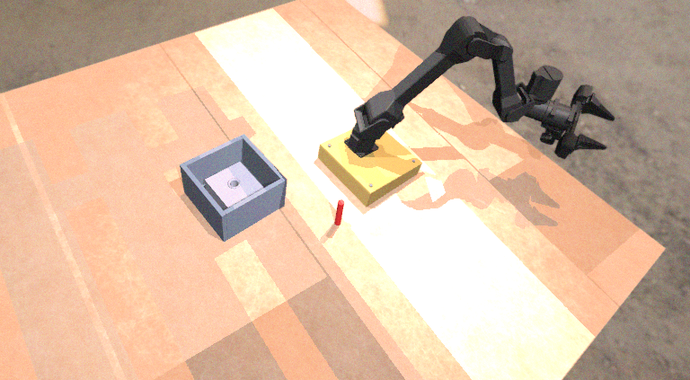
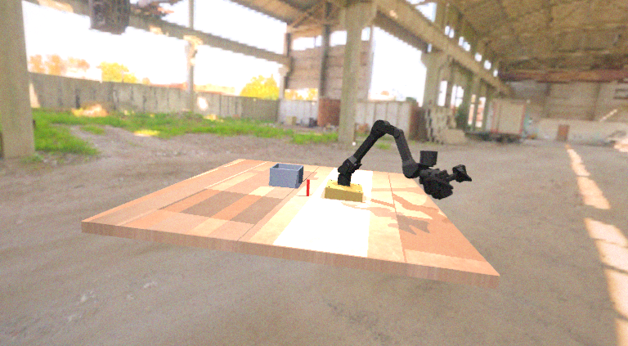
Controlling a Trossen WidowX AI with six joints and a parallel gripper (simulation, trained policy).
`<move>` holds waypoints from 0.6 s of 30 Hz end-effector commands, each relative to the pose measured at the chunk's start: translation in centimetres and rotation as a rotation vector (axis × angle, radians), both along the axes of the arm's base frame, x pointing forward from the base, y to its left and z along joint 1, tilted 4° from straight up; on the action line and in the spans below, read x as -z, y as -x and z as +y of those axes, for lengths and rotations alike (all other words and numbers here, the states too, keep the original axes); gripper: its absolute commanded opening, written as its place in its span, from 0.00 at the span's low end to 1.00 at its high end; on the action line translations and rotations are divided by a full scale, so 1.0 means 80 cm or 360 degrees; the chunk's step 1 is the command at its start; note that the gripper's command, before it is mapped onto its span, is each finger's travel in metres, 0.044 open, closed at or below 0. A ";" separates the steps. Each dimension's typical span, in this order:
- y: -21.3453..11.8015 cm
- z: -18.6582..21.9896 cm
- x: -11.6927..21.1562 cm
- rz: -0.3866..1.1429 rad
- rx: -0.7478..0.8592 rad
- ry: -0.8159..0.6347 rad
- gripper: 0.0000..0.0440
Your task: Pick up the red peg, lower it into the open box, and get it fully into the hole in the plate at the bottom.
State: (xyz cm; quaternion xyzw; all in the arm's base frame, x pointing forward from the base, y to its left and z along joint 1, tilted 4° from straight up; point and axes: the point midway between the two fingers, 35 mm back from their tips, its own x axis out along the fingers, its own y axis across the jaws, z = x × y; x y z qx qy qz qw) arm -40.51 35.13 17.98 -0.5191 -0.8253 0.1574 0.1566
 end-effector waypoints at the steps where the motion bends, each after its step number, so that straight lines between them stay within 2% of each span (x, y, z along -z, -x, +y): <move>1: -0.003 0.005 -0.005 0.0032 0.0004 0.0006 0.94; 3: -0.011 0.018 -0.016 0.0110 0.0018 0.0027 1.00; 9: -0.063 0.080 -0.049 0.0404 0.0100 0.0151 1.00; 18: -0.173 0.158 -0.090 0.0848 0.0256 0.0332 1.00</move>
